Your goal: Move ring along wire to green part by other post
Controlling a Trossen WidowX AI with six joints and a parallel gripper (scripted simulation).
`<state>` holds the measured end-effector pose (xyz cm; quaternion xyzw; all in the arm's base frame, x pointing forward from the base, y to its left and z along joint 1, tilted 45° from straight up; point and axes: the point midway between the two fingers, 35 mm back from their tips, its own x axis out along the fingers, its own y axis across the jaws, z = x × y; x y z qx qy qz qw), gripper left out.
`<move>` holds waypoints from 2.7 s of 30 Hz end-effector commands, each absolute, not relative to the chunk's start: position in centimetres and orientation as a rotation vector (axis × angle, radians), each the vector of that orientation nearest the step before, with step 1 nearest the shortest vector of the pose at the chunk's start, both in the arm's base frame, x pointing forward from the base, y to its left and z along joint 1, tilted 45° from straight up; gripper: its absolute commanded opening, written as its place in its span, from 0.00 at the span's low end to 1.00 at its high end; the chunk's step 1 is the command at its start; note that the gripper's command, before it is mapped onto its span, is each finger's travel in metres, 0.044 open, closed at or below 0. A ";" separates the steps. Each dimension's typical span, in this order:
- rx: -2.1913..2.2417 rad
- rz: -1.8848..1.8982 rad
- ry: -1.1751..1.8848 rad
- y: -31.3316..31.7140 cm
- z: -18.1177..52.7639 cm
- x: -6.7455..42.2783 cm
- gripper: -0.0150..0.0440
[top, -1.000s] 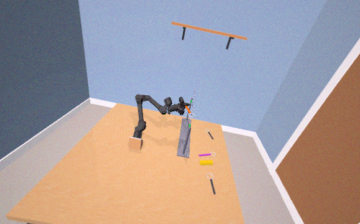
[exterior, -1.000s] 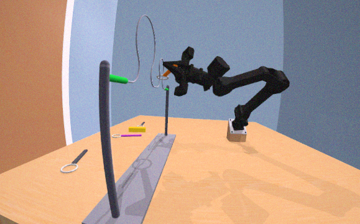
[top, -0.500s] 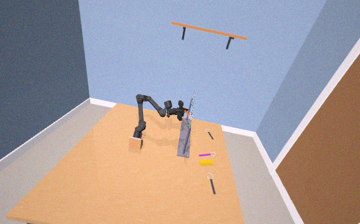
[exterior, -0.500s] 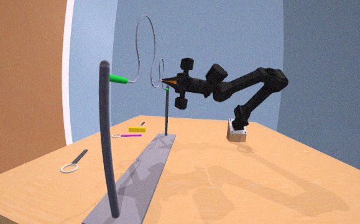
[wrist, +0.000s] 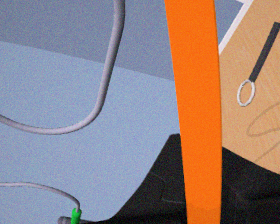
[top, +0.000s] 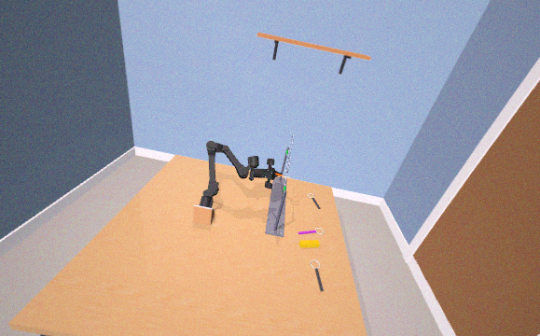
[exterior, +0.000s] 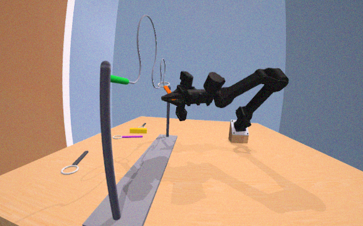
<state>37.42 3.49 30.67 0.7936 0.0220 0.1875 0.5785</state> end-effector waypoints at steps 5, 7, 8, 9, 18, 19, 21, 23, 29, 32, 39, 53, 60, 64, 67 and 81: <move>1.672 0.361 0.082 4.2 27.6 38.0 0.00; 1.624 0.350 0.094 4.2 26.7 38.0 0.00; 1.600 0.344 0.100 4.3 26.3 38.0 0.00; 1.576 0.338 0.107 4.3 25.9 38.0 0.00; 1.364 0.289 0.160 3.9 22.3 38.0 0.00; 1.341 0.283 0.165 3.8 21.9 38.0 0.00; 1.295 0.273 0.176 3.6 21.1 38.0 0.00; 1.251 0.262 0.186 3.4 20.4 38.0 0.00; 1.125 0.233 0.214 2.5 18.3 37.9 0.00; 1.069 0.220 0.227 2.1 17.4 37.9 0.00; 0.946 0.192 0.252 0.7 15.5 37.7 0.00; 0.835 0.165 0.274 -1.2 13.3 37.5 0.00; 0.821 0.162 0.276 -1.8 12.7 37.4 0.00; 0.817 0.161 0.276 -2.1 12.4 37.4 0.00; 0.816 0.160 0.276 -2.4 12.2 37.3 0.00; 0.814 0.159 0.276 -3.4 11.1 37.2 0.00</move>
